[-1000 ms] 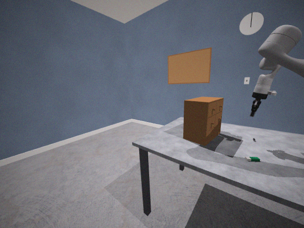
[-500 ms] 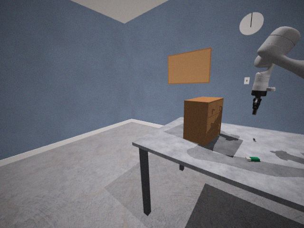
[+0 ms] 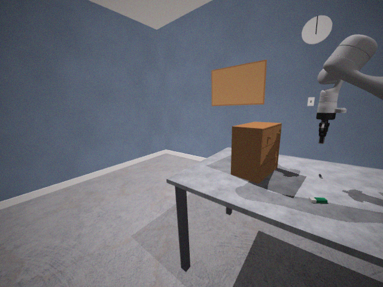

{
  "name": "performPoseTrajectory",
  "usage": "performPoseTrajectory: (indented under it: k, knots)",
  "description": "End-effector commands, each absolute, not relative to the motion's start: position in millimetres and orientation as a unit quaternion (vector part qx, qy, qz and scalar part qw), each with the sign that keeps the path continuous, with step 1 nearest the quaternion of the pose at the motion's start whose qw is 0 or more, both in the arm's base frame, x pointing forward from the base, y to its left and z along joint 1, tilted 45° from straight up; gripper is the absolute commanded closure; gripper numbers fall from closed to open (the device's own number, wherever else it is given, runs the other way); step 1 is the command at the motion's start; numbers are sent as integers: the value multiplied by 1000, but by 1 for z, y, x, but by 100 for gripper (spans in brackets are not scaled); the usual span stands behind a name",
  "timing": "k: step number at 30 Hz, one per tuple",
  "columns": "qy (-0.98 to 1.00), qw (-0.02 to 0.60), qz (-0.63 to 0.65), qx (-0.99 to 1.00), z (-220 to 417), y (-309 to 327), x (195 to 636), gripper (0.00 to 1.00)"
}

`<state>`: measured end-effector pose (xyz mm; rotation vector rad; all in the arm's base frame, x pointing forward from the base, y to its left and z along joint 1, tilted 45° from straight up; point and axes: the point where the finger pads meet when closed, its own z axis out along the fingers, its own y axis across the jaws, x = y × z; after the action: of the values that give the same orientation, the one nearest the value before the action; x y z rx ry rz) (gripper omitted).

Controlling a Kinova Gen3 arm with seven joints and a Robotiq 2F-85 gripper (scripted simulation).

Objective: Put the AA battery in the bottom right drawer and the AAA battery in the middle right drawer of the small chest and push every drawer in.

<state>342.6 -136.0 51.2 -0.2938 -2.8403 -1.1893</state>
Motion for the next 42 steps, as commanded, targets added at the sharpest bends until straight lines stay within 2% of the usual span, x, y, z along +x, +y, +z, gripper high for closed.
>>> performPoseTrajectory:
  k: [1,28,42]
  knots:
    - [-918,24,-384,-95,52,-137,343,100]
    - [-918,25,-384,-94,52,-137,343,100]
    - [-918,25,-384,-95,77,-165,358,100]
